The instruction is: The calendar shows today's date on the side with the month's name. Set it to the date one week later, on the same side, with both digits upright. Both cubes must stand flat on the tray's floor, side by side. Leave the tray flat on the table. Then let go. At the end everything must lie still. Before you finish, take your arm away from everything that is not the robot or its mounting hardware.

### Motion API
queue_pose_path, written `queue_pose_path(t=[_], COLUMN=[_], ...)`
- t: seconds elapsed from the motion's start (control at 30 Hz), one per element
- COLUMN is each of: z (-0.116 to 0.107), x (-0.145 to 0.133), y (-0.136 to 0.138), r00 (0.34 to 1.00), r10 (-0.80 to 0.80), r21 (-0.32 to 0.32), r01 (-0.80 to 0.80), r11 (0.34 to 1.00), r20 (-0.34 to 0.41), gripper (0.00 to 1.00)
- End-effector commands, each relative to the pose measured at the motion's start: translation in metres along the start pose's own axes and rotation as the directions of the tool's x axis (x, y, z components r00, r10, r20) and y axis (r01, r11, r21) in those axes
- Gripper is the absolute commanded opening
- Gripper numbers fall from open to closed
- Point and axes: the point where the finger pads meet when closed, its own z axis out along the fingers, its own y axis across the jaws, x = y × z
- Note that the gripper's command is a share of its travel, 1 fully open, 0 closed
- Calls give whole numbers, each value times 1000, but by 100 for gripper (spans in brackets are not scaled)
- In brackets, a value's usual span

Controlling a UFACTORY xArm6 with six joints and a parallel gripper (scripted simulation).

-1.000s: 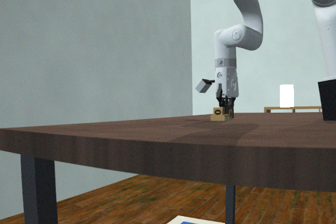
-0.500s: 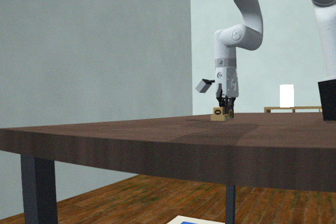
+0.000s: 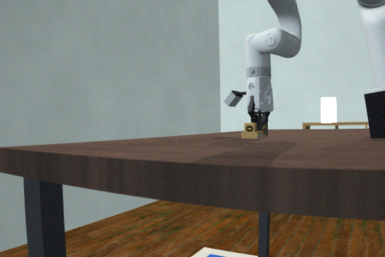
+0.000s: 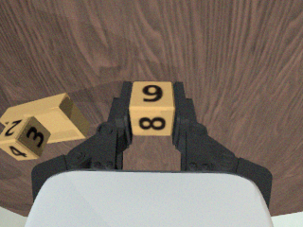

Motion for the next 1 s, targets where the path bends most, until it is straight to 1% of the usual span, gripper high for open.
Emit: queue_pose_path(t=[0.0,0.43,0.47,0.53,0.57,0.7,0.73,0.8,0.83,0.9,0.93,0.97], z=[-1,-1,-1,-1,-1,-1,-1,-1,-1,-1,-1,-1], x=[1,1,1,1,1,1,1,1,1,1,1,1], y=[0,0,0,0,0,0,0,0,0,0,0,0], r00=[1000,1000,1000,1000,1000,1000,1000,1000,1000,1000,1000,1000], r10=[0,0,0,0,0,0,0,0,0,0,0,0], r21=[0,0,0,0,0,0,0,0,0,0,0,0], r01=[0,0,0,0,0,0,0,0,0,0,0,0], r11=[1000,1000,1000,1000,1000,1000,1000,1000,1000,1000,1000,1000], r20=[-3,-3,-3,-3,-3,-3,-3,-3,-3,-3,-3,-3], gripper=[27,27,31,31,35,35,39,39,43,43,47,47])
